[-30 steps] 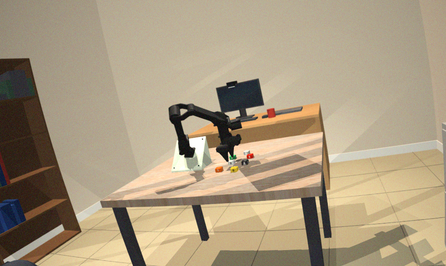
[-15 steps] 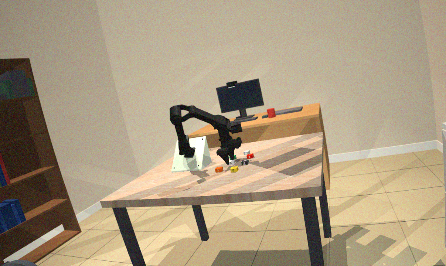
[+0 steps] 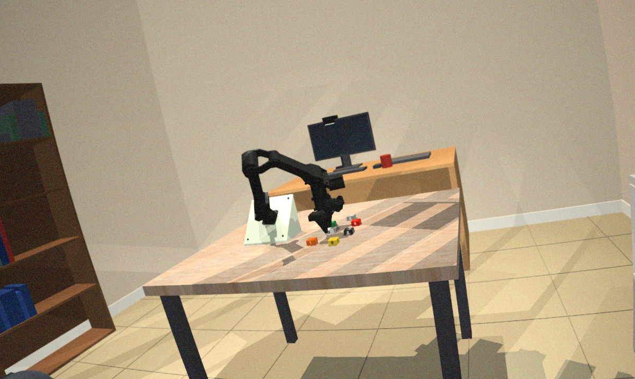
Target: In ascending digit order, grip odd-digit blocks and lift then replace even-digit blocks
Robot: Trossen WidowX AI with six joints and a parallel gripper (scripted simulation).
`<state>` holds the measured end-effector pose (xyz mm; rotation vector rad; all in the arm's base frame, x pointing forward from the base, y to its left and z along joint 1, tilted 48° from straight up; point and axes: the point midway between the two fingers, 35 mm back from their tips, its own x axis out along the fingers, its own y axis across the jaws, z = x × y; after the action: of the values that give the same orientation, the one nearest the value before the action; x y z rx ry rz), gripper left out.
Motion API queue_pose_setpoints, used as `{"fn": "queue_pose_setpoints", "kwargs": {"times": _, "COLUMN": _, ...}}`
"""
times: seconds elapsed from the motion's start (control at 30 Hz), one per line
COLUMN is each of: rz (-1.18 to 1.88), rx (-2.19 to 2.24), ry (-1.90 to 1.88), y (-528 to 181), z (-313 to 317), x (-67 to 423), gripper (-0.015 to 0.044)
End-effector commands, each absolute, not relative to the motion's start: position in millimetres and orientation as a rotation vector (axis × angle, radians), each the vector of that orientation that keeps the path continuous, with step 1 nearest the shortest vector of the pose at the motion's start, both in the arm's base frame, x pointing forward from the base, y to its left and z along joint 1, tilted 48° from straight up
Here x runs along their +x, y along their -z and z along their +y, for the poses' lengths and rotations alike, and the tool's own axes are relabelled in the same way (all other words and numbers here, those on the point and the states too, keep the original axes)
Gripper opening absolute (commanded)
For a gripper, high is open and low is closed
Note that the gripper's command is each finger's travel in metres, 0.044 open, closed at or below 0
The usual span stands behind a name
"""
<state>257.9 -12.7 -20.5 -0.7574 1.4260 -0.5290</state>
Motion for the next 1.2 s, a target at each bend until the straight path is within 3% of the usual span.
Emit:
{"fn": "queue_pose_setpoints", "kwargs": {"times": 0.0, "rz": 1.426, "rx": -0.764, "ry": 0.528, "y": 20, "z": -13, "x": 258, "gripper": 0.012}}
{"fn": "queue_pose_setpoints", "kwargs": {"times": 0.5, "rz": 1.426, "rx": -0.764, "ry": 0.528, "y": 20, "z": -13, "x": 258, "gripper": 0.012}}
{"fn": "queue_pose_setpoints", "kwargs": {"times": 0.87, "rz": 1.426, "rx": -0.764, "ry": 0.528, "y": 20, "z": -13, "x": 258, "gripper": 0.04}}
{"fn": "queue_pose_setpoints", "kwargs": {"times": 1.17, "rz": 1.426, "rx": -0.763, "ry": 0.527, "y": -4, "z": 14, "x": 255, "gripper": 0.04}}
